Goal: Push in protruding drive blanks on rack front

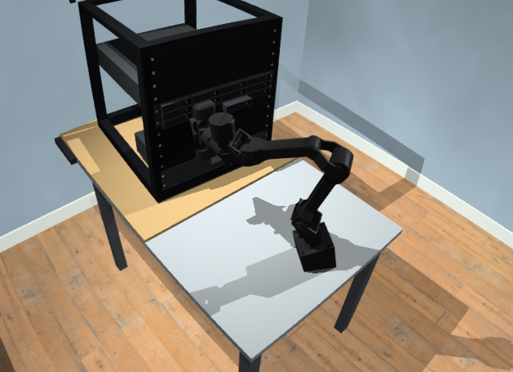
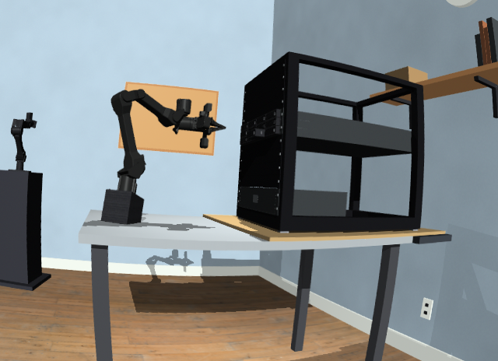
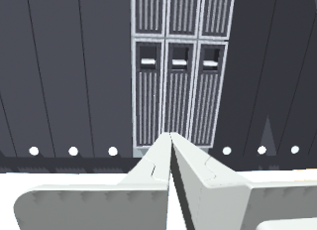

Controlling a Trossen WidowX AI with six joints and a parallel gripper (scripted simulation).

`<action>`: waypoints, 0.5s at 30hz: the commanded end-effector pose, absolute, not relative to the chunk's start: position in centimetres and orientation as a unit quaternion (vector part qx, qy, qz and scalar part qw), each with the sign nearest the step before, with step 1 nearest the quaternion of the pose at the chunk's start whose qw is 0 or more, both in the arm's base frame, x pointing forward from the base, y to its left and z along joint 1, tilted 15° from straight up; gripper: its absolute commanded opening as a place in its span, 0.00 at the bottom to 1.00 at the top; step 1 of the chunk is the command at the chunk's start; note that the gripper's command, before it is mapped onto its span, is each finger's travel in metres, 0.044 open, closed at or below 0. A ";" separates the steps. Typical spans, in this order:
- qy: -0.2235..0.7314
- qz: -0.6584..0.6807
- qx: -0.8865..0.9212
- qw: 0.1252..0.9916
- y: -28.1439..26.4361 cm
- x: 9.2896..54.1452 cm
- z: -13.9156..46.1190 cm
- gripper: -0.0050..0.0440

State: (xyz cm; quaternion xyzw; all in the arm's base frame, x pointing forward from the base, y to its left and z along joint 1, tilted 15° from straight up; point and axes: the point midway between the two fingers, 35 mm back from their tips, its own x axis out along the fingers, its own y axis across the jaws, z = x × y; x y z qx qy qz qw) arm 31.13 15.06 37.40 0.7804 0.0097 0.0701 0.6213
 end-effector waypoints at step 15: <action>0.003 0.078 0.784 0.616 15.5 34.7 38.9 0.00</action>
